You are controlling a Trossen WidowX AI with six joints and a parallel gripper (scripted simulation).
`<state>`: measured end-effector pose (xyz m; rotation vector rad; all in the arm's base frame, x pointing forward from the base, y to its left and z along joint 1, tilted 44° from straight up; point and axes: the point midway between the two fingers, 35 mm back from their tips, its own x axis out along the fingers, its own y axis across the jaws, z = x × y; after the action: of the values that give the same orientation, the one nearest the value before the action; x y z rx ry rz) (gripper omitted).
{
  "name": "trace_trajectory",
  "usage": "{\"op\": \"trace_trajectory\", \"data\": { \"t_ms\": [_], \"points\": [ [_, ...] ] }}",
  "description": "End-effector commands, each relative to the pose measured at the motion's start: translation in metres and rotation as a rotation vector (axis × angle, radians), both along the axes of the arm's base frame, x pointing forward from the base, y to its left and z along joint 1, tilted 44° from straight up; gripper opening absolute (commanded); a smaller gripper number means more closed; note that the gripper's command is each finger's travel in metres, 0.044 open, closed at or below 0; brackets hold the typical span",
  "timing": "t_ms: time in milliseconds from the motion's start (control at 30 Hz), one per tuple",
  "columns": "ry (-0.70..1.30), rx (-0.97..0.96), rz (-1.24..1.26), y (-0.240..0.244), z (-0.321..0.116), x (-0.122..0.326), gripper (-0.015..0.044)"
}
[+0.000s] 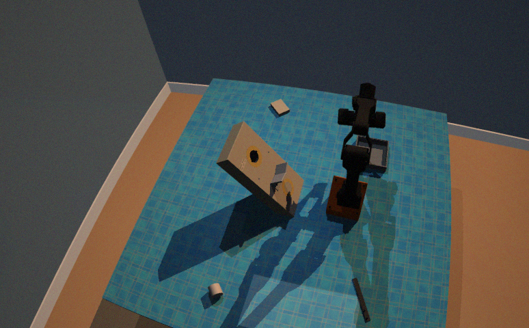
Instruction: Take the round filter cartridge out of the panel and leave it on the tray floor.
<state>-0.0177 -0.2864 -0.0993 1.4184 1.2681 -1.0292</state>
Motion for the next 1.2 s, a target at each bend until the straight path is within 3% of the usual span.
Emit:
{"op": "trace_trajectory", "data": {
  "t_ms": [0,267,500,1133,1167],
  "points": [
    [0.08,0.013,-0.087,0.021,-0.02,-0.026,0.0],
    [0.199,0.04,-0.216,0.06,-0.045,-0.061,0.0],
    [0.201,0.04,-0.219,0.062,-0.046,-0.061,0.0],
    [0.202,0.041,-0.219,0.112,-0.1,-0.054,0.0],
    [0.197,0.052,-0.223,0.111,-0.097,-0.053,0.0026]
  ]
}}
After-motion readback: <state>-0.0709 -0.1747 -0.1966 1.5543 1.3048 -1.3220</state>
